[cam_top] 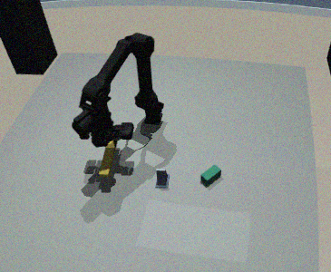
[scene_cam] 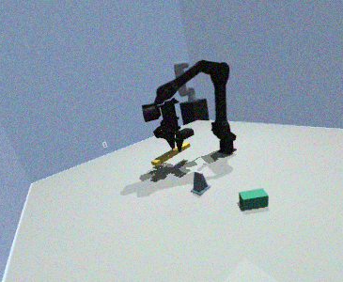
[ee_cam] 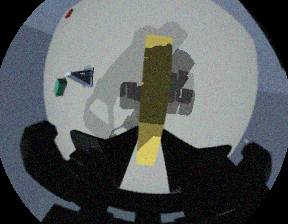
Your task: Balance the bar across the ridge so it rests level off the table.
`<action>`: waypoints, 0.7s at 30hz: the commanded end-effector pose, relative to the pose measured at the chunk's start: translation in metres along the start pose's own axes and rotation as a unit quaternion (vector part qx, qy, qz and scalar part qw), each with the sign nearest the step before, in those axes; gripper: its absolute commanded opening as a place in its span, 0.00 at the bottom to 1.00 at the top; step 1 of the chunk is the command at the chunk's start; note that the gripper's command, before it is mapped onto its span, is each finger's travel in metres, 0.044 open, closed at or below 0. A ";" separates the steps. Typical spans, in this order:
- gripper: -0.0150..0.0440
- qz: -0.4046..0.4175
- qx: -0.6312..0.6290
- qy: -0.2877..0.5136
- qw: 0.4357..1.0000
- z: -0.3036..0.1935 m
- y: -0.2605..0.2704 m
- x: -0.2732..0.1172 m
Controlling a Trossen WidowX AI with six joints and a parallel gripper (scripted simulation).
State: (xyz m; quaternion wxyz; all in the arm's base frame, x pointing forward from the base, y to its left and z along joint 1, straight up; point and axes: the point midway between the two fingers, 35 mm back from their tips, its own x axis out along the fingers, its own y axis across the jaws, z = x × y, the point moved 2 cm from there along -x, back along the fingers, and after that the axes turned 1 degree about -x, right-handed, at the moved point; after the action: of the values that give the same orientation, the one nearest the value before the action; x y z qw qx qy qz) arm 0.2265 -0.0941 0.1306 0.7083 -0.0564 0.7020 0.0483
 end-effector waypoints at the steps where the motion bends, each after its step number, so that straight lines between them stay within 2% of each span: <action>1: 0.25 0.000 -0.001 -0.004 1.000 0.000 0.001 -0.014; 15: 0.25 0.001 -0.002 -0.004 1.000 -0.005 0.004 -0.050; 21: 0.25 0.001 -0.001 -0.005 1.000 0.000 0.010 -0.052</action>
State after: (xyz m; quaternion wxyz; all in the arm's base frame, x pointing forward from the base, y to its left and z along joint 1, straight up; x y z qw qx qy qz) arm 0.2214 -0.0897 0.1789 0.7100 -0.0586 0.7000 0.0494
